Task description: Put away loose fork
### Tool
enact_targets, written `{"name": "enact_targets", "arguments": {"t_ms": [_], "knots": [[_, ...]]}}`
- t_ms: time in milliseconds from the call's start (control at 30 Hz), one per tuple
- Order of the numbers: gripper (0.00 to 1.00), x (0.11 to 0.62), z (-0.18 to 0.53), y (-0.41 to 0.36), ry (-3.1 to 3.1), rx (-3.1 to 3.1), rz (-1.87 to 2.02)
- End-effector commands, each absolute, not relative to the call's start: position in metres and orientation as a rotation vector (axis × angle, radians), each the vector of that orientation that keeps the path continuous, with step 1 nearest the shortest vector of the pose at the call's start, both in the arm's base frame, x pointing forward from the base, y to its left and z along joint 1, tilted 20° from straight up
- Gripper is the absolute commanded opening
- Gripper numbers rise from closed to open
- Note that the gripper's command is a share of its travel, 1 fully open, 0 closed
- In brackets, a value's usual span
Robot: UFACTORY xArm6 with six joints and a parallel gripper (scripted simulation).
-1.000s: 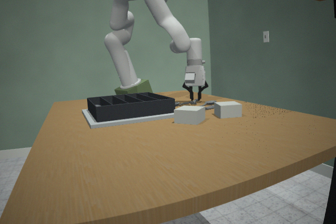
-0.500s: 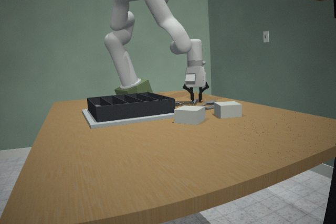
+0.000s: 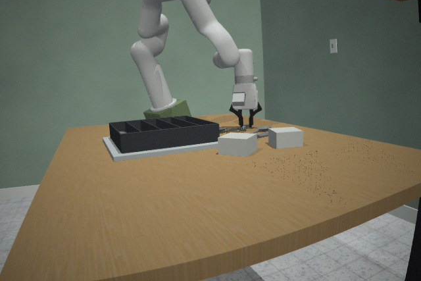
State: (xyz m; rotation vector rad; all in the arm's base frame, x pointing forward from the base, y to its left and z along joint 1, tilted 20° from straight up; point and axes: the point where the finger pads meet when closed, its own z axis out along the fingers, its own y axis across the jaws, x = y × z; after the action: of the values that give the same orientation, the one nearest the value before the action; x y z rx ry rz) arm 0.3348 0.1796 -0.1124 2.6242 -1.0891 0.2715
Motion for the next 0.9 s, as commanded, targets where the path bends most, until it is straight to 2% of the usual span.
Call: {"name": "enact_targets", "arguments": {"t_ms": [0,167,200,867], "knots": [[0.30,0.3322,-0.1161,0.1771,-1.085,2.617,0.264],[0.30,0.3322,-0.1161,0.1771,-1.085,2.617,0.264],[0.05,0.3322,-0.1161,0.1771,-1.085,2.617,0.264],[0.05,0.3322,-0.1161,0.1771,-1.085,2.617,0.264]]}}
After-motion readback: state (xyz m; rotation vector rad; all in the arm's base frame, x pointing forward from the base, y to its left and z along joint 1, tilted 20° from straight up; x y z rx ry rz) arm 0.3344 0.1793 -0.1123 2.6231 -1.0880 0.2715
